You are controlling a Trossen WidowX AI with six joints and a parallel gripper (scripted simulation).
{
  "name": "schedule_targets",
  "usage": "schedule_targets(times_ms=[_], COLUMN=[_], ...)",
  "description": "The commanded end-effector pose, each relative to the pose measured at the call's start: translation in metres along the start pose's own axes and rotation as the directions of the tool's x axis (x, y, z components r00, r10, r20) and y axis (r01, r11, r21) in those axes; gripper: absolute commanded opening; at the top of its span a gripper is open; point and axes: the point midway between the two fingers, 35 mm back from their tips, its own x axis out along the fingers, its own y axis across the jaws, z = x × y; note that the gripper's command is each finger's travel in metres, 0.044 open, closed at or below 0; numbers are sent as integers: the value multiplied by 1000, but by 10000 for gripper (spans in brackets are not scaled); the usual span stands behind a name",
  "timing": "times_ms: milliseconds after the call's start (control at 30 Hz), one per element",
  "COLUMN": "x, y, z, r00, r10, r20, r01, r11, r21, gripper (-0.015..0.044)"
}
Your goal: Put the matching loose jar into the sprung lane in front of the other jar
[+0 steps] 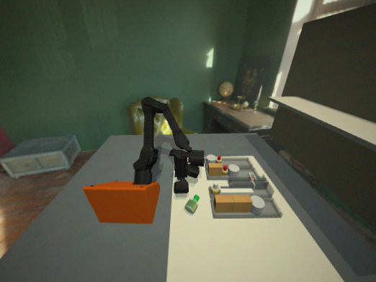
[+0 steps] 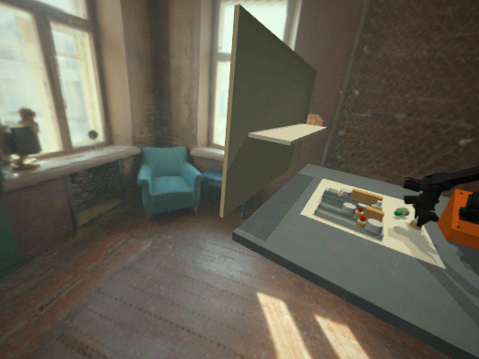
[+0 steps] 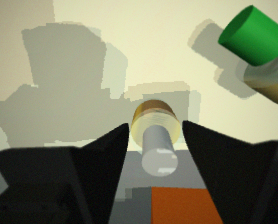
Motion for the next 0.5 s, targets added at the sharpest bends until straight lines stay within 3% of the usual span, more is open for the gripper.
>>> schedule_targets(times_ms=[0,133,333,467], x=[0,0,-16,-35], y=[0,0,-1,-1], z=[0,0,4,6], r00=[1000,1000,1000,1000], r10=[3,3,-5,-12], r20=[0,0,1,2], r01=[-3,-3,5,12], r11=[1000,1000,1000,1000], r21=[6,6,7,8], gripper=[190,164,6,0])
